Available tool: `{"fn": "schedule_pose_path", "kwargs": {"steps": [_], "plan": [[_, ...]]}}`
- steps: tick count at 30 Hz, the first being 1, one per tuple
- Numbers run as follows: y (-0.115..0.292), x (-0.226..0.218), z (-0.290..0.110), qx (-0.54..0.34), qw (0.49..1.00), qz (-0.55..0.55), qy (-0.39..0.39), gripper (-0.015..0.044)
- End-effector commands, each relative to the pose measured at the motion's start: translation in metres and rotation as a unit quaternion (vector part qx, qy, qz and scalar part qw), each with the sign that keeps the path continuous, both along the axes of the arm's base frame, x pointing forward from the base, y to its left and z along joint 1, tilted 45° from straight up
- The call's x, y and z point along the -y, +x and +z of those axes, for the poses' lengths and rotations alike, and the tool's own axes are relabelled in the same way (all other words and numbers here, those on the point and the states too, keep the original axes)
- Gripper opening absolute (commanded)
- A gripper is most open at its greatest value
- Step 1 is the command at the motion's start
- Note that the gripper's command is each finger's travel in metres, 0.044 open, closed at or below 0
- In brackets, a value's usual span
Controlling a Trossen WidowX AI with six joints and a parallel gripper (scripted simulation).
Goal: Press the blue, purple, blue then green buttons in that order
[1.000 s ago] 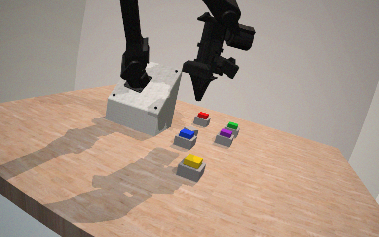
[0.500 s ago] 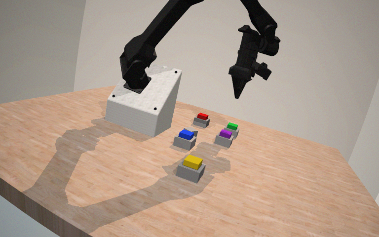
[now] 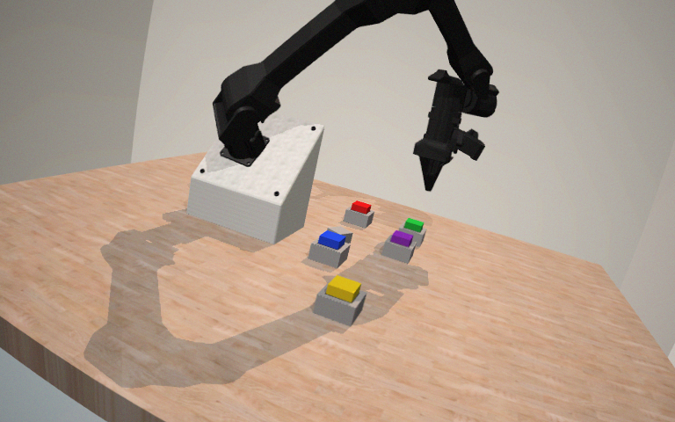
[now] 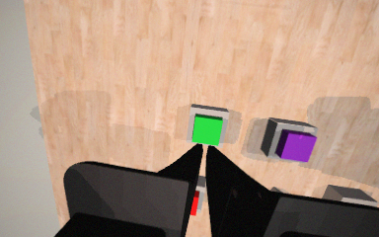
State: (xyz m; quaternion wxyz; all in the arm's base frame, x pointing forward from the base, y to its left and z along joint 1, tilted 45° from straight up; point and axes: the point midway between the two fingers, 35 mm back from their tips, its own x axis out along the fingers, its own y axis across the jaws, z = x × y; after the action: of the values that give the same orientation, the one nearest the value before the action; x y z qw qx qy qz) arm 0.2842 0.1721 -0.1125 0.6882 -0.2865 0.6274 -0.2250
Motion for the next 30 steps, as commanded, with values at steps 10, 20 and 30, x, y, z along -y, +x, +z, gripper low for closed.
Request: {"fn": "schedule_pose_path", "kwargs": {"steps": [10,20,30], "plan": [[-0.002,0.035,-0.030,-0.011,1.000,-0.003,-0.014,0.0020],[0.000,0.047,-0.042,-0.011,1.000,-0.003,-0.015,0.0020],[0.000,0.053,-0.049,-0.011,1.000,-0.003,-0.015,0.0020]]}}
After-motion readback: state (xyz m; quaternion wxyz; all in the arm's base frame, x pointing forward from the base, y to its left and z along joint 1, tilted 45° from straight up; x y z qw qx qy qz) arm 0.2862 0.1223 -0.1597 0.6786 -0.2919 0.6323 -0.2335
